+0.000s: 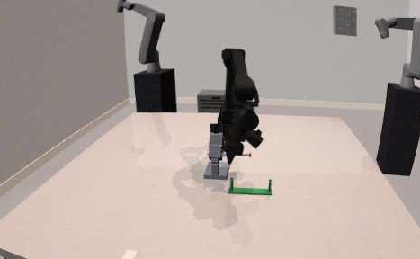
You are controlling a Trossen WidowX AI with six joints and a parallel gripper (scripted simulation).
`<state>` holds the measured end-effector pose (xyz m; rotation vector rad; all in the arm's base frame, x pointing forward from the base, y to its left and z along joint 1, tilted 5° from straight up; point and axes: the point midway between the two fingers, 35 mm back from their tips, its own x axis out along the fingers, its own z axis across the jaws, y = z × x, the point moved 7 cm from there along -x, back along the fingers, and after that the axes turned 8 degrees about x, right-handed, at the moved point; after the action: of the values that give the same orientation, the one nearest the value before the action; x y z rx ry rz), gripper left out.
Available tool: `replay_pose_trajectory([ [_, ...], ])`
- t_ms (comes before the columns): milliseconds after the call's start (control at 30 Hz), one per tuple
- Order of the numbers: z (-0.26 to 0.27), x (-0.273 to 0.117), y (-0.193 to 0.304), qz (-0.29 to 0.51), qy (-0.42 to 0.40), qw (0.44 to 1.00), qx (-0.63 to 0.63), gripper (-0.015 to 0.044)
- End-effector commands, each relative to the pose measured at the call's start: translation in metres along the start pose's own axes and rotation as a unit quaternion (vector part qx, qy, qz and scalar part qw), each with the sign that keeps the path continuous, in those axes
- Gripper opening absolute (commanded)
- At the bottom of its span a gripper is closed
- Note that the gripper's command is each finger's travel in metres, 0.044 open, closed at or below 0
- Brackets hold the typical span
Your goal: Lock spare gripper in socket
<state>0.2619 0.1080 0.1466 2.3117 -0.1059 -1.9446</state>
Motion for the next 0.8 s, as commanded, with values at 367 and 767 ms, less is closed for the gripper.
replay_pose_trajectory([
  [367, 0.0, 0.0, 0.0, 0.0, 0.0, 1.0, 0.0, 0.02],
  [767, 0.003, -0.021, -0.01, 0.001, -0.007, 1.0, -0.003, 0.02],
])
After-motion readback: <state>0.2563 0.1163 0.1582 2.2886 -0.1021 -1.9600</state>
